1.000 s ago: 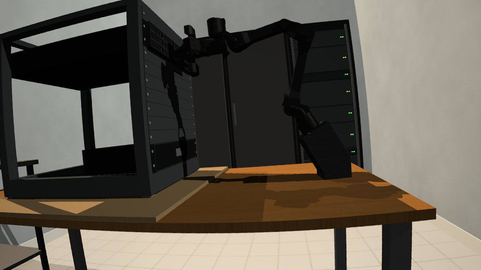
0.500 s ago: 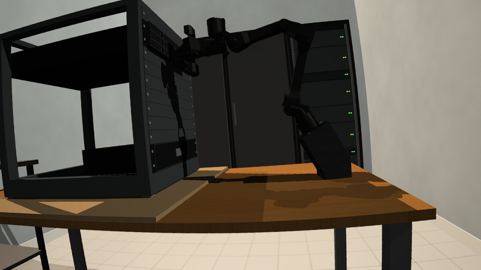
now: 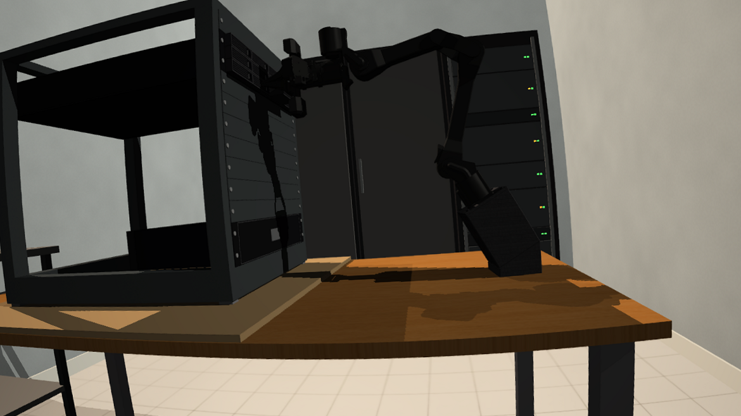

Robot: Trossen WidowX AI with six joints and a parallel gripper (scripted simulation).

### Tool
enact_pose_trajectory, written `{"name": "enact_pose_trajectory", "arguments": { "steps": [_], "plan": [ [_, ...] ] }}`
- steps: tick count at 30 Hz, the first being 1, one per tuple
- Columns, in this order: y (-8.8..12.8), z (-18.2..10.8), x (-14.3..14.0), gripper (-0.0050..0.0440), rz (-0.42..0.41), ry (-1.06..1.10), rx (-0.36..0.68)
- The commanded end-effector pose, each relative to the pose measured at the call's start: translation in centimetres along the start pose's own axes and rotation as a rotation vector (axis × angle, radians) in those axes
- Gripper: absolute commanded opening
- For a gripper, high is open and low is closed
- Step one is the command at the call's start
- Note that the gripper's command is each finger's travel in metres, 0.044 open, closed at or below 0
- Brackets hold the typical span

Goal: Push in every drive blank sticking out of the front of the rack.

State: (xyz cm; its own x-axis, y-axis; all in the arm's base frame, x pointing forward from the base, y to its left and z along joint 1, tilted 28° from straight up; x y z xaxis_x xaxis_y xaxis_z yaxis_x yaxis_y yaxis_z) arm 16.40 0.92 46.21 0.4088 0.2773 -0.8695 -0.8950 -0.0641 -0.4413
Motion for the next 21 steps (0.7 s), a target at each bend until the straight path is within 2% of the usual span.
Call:
{"name": "enact_pose_trajectory", "arguments": {
  "steps": [1,16,21],
  "plan": [
    [-0.1,0.3,-1.0,-0.005,-0.029,0.003,-0.008],
    [-0.1,0.3,-1.0,-0.005,-0.029,0.003,-0.008],
    [1.1,0.3,-0.9,-0.005,-0.029,0.003,-0.008]
  ]
}}
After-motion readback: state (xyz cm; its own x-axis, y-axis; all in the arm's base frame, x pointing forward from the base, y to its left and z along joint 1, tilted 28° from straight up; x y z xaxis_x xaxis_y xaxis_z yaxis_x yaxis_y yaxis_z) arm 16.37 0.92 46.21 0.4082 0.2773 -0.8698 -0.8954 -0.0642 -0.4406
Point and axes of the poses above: the point midway between the two fingers, 35 mm back from their tips, its own y axis back along the fingers, its own x axis across the jaws, z = x × y, the point moved 10 cm from there along y, back along the fingers, and after that the axes turned 12 degrees about -y, right-handed, at the moved point
